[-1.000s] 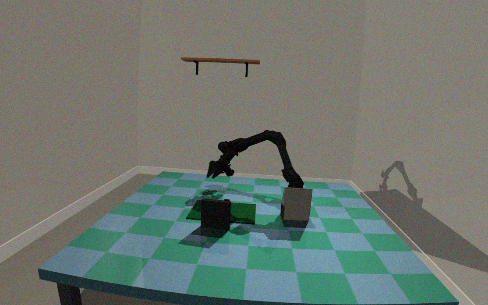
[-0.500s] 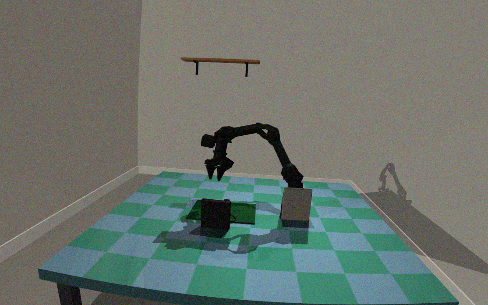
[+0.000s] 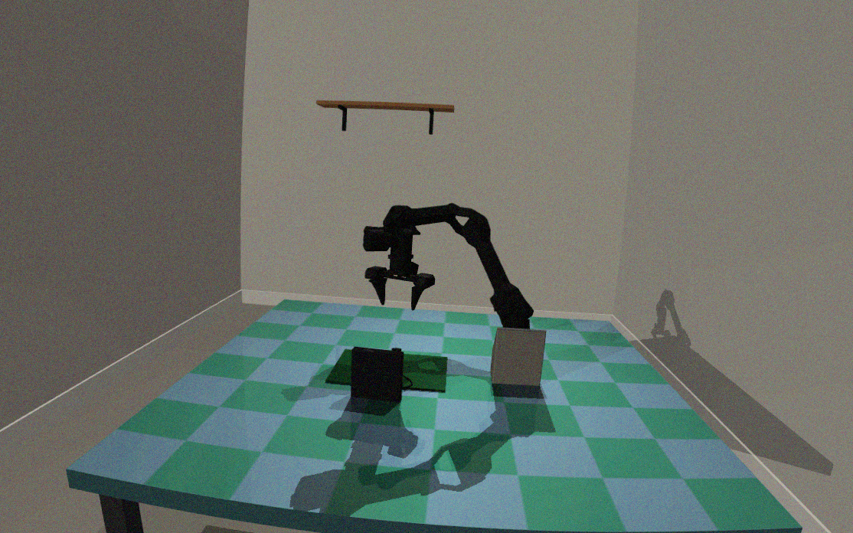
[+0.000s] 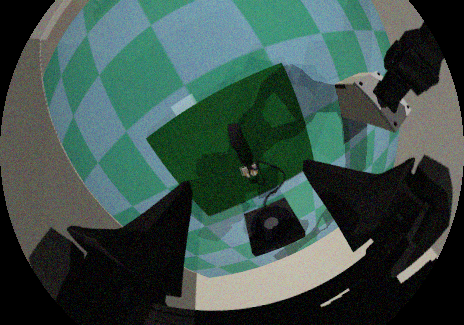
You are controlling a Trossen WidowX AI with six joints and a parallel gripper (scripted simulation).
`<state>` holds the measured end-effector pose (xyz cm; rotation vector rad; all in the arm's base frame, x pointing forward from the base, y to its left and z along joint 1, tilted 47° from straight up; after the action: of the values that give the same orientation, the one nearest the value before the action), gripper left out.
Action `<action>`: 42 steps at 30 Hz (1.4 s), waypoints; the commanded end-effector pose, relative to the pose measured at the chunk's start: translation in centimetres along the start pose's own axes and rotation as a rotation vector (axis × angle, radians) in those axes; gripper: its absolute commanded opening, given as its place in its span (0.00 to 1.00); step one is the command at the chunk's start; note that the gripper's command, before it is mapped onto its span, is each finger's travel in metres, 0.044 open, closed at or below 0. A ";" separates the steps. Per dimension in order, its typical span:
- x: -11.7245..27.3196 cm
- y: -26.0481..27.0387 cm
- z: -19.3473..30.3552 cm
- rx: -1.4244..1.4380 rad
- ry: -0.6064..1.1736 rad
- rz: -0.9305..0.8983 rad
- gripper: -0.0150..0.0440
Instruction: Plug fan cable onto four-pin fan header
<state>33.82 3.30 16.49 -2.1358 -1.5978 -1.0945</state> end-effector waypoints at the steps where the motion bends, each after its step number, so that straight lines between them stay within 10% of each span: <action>1: -2.2 0.1 0.1 0.008 -0.010 0.008 1.00; 7: -9.6 -0.2 -0.2 0.007 -0.016 0.006 1.00; 42: -14.5 -0.2 -0.3 0.007 -0.018 0.006 1.00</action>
<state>32.15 -6.73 7.18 -2.1444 -1.6049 -1.0893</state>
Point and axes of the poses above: the point midway between the two fingers, 35 mm back from their tips, its own x axis back along the fingers, its own y axis across the jaws, z = x × y, the point moved 9 cm from there along x, back along the fingers, and after that the axes turned 4 degrees about x, right-handed, at the moved point
